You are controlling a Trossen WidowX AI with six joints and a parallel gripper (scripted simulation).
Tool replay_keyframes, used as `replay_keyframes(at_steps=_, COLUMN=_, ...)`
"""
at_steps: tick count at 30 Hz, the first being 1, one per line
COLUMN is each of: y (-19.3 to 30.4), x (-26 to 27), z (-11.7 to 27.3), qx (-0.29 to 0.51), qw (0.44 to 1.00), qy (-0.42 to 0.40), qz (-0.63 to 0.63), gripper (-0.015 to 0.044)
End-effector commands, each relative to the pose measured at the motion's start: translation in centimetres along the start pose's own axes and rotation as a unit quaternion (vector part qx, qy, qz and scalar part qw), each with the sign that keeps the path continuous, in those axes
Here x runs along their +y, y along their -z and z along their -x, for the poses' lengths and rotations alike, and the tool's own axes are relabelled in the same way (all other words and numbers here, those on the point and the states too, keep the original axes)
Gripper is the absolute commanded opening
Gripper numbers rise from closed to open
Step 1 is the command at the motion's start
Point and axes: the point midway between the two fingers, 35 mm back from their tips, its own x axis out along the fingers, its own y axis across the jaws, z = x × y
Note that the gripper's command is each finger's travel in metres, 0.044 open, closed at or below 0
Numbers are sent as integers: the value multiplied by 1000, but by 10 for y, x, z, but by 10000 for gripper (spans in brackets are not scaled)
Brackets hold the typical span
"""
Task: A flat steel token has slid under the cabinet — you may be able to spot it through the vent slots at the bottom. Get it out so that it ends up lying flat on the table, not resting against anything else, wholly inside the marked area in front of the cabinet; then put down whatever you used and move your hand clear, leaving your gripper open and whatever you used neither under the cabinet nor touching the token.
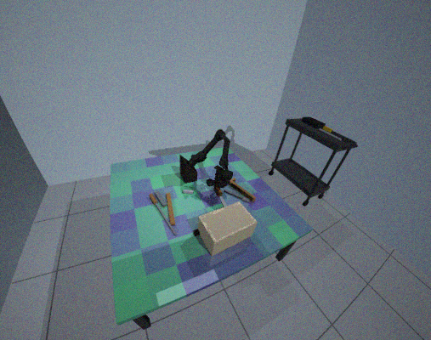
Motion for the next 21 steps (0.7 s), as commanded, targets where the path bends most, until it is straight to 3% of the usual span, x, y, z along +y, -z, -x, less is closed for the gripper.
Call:
replay_keyframes(at_steps=1, y=-1, x=1, z=0, qx=0, qw=1000, qy=-1, qz=0, gripper=0)
replay_keyframes(at_steps=21, y=-25, x=0, z=0, qx=-1, qw=1000, qy=1, qz=-19, gripper=0)
